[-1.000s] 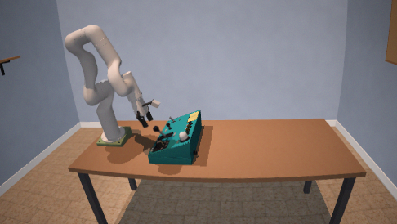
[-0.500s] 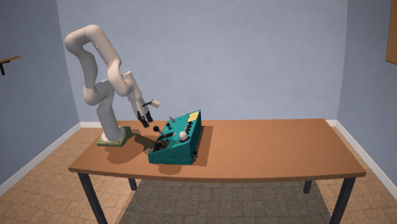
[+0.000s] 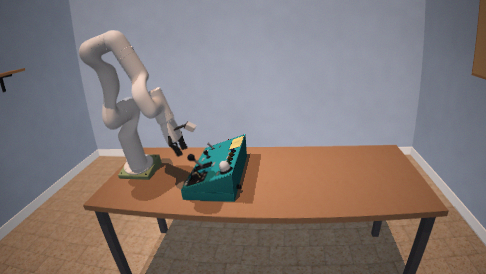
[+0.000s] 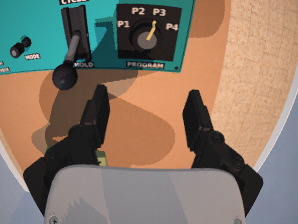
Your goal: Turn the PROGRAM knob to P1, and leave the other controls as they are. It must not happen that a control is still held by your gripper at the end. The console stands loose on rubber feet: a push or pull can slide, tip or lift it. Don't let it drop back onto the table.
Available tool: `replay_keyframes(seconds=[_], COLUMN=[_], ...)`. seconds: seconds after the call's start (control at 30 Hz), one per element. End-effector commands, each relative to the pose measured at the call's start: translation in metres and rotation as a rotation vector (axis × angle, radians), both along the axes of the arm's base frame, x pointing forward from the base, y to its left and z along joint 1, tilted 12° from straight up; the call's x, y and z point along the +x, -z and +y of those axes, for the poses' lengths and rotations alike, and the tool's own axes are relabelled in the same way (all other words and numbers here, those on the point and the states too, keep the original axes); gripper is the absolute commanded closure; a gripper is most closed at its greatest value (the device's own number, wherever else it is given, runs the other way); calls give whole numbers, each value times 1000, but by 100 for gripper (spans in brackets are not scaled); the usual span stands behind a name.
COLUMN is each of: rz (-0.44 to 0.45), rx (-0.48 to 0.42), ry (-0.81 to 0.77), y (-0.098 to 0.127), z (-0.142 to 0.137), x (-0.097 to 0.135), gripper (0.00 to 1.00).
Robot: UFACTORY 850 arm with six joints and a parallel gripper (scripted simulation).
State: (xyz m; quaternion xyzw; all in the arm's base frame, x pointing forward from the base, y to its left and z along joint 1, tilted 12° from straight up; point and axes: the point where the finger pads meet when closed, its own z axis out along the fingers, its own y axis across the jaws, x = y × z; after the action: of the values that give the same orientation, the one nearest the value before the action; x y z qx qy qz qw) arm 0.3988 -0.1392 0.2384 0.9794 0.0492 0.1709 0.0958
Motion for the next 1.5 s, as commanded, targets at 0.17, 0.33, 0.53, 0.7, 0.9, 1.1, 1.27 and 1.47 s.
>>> replay_keyframes(seconds=[0.17,0.33,0.53,0.7,0.9,1.1,1.27,1.47], rz=[-2,-2,-2,-2,-2,-2,-2,-2], rx=[-1,-1,-1,-2,-3,-3,-3,-3], ry=[0,0,0,0,1,1,1,1], y=[-1,-1,-1,-2,-8,-18,-28,-36], z=[0,0,0,0,4,10,17,21], x=[1,1,1,4,23,54,86,110], gripper=[24,24,0,0,0,0,0,0])
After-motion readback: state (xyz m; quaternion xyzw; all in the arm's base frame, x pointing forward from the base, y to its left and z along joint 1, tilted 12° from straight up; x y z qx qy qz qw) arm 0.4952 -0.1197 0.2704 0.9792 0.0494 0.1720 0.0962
